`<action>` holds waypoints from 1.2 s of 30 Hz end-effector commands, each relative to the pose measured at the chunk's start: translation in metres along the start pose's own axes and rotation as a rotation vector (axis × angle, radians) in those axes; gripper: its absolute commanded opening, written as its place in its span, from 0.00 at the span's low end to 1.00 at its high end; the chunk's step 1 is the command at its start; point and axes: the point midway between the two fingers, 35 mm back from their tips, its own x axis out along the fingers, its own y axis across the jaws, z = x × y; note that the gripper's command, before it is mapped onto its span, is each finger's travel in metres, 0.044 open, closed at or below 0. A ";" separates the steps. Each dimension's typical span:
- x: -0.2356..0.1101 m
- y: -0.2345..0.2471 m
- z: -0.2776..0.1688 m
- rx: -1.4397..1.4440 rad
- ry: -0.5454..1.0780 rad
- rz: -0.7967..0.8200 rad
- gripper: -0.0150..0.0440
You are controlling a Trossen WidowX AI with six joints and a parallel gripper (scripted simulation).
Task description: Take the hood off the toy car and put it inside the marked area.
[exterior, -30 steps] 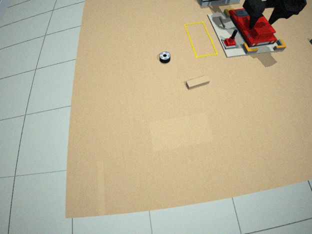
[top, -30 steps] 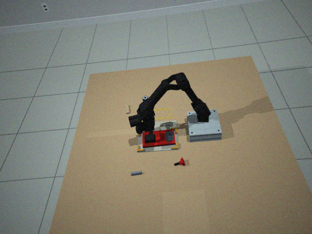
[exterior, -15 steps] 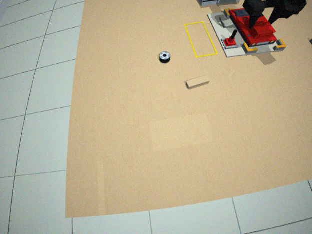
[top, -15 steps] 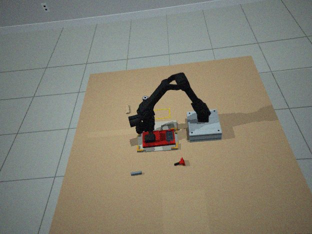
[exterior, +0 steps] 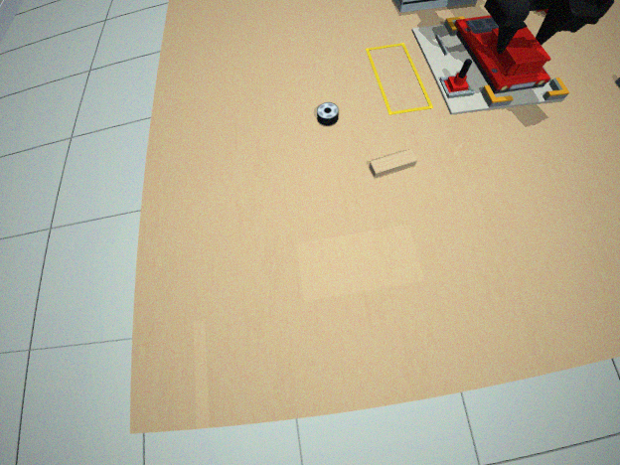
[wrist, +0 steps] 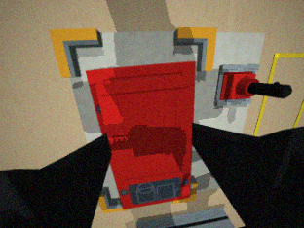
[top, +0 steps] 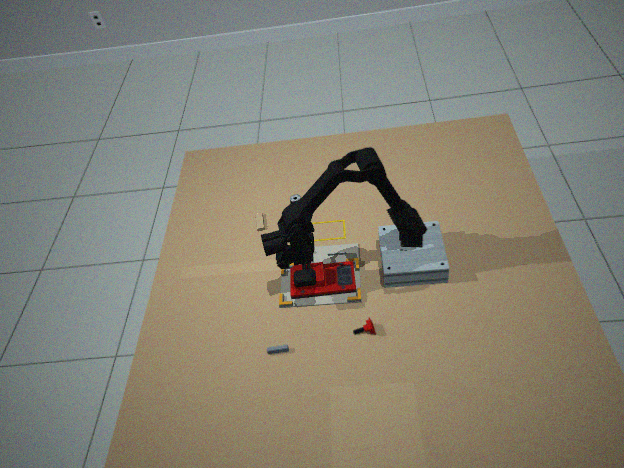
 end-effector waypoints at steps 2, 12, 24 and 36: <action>-0.008 0.000 0.001 0.000 -0.011 0.002 0.25; -0.015 0.000 0.001 0.000 -0.011 0.002 0.25; -0.021 0.000 0.001 0.000 -0.010 0.003 0.25; -0.061 0.000 0.001 0.000 -0.010 0.003 0.25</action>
